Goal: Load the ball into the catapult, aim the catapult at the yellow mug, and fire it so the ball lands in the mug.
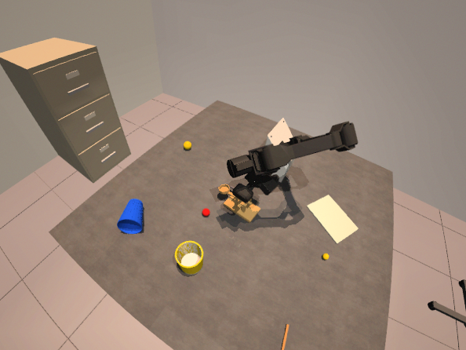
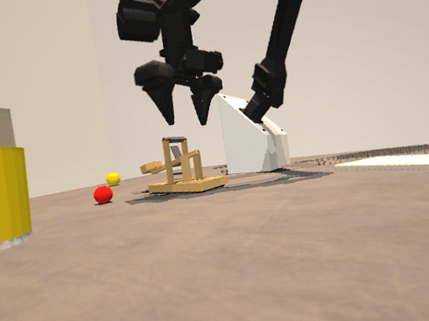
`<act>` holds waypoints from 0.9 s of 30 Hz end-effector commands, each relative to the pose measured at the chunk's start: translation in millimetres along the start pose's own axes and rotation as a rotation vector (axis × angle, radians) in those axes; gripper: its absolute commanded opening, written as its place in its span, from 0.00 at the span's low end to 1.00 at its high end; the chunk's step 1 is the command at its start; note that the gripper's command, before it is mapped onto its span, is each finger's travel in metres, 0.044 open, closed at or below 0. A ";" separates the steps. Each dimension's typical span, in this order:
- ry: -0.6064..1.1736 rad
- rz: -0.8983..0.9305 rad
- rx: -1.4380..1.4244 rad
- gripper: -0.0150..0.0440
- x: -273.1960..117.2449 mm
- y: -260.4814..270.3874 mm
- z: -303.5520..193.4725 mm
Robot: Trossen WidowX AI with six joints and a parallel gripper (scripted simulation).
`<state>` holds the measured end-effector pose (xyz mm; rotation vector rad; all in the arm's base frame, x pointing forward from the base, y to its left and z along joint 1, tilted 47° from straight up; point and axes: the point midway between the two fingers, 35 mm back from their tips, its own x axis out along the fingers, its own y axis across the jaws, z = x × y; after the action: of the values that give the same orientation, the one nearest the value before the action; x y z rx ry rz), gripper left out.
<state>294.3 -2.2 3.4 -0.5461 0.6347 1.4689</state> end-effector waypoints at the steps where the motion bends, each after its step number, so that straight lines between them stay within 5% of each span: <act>1: 0.001 0.001 -0.002 1.00 19.0 0.1 0.4; 27: -0.001 0.001 -0.002 1.00 74.0 0.3 0.8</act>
<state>295.2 48.0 -43.4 -0.5549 0.6309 1.4686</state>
